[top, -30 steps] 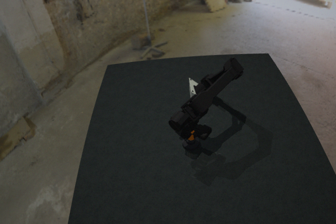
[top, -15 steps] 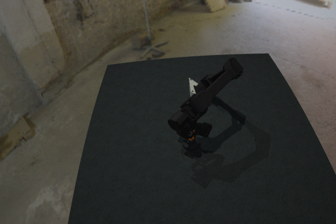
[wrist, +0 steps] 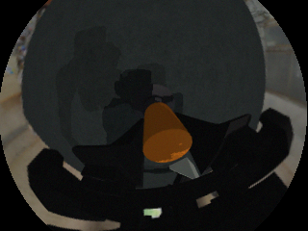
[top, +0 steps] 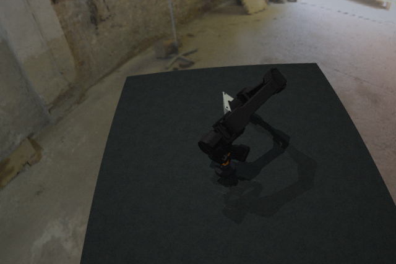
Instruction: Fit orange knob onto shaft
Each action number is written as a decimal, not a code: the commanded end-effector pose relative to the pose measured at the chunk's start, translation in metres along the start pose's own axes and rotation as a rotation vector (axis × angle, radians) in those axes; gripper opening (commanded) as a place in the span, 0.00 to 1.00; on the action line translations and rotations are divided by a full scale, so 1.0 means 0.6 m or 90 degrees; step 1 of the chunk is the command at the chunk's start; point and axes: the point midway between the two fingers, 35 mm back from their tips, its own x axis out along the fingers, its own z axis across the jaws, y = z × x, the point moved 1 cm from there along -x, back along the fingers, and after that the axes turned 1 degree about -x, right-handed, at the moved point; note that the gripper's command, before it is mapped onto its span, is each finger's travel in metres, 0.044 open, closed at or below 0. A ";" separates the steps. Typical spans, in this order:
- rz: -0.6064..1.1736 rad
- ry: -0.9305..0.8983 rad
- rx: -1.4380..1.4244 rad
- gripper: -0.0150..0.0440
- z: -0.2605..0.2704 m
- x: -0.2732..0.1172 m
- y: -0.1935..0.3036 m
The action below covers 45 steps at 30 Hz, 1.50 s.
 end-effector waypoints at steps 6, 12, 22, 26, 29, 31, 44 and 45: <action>-0.002 0.000 -0.059 0.25 0.005 -0.008 -0.001; -0.002 0.000 -0.138 0.25 0.010 -0.007 -0.006; -0.002 0.000 -0.138 0.25 0.008 -0.004 -0.006; -0.002 0.000 -0.138 0.25 0.006 -0.003 -0.005; -0.002 0.000 -0.138 0.25 0.004 -0.003 -0.003; -0.002 0.000 -0.138 0.25 0.002 -0.005 -0.001; -0.002 0.000 -0.138 0.25 0.002 -0.005 -0.002; -0.002 0.000 -0.138 0.25 0.003 -0.006 -0.002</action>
